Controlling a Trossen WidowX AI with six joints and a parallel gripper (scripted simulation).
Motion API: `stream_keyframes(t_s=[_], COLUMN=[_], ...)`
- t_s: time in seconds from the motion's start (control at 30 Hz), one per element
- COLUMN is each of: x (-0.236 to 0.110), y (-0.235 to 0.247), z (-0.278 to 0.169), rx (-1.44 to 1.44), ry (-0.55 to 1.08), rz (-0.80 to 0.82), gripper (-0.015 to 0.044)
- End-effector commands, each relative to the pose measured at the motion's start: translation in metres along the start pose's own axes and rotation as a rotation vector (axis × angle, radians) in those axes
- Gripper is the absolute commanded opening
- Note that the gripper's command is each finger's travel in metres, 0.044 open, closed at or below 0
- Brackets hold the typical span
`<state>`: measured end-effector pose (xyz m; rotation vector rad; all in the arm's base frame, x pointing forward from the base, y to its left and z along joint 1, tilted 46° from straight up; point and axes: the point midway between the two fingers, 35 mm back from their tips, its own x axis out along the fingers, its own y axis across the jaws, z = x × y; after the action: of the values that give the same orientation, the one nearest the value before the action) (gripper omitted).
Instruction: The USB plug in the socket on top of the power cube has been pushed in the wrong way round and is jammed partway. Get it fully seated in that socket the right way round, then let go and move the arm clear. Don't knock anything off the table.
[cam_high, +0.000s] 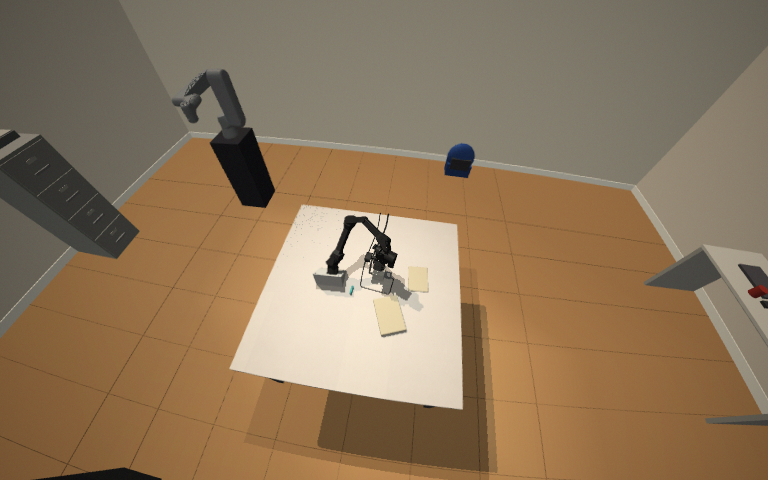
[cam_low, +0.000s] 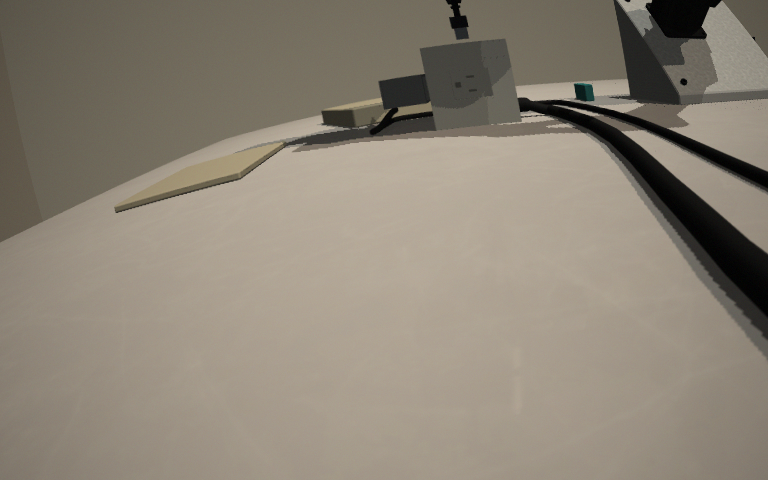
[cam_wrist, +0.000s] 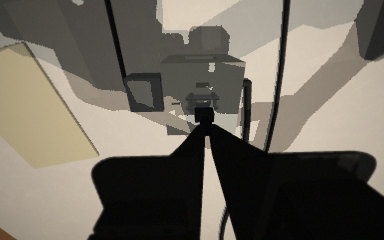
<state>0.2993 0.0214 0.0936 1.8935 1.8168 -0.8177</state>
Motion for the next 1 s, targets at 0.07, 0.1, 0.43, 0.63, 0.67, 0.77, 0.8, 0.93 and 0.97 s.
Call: stream_keyframes(t_s=[0.07,0.1,0.43,0.63,0.67,0.77,0.8,0.93,0.97], x=[0.0012,0.0014,0.0025,0.0033,0.0034,0.0037,0.0039,0.0043,0.0045], y=[-0.0002,-0.0002,-0.0002,-0.0002,-0.0002,-0.0002,-0.0002,-0.0002,-0.0002], z=[0.0,0.0001,0.0001,0.0002,0.0002,0.0002,0.0002,0.0002,0.0003], rx=[0.005,0.005,0.005,0.005,0.005,0.005,0.005,0.005,0.005], ry=[0.004,0.004,0.005,0.005,0.005,0.005,0.005,0.005,0.005], rz=[0.0,0.0,0.0,0.0,0.0,0.0,0.0,0.0,0.0], gripper=[0.0,0.0,0.0,0.0,0.0,0.0,0.0,0.0,0.0])
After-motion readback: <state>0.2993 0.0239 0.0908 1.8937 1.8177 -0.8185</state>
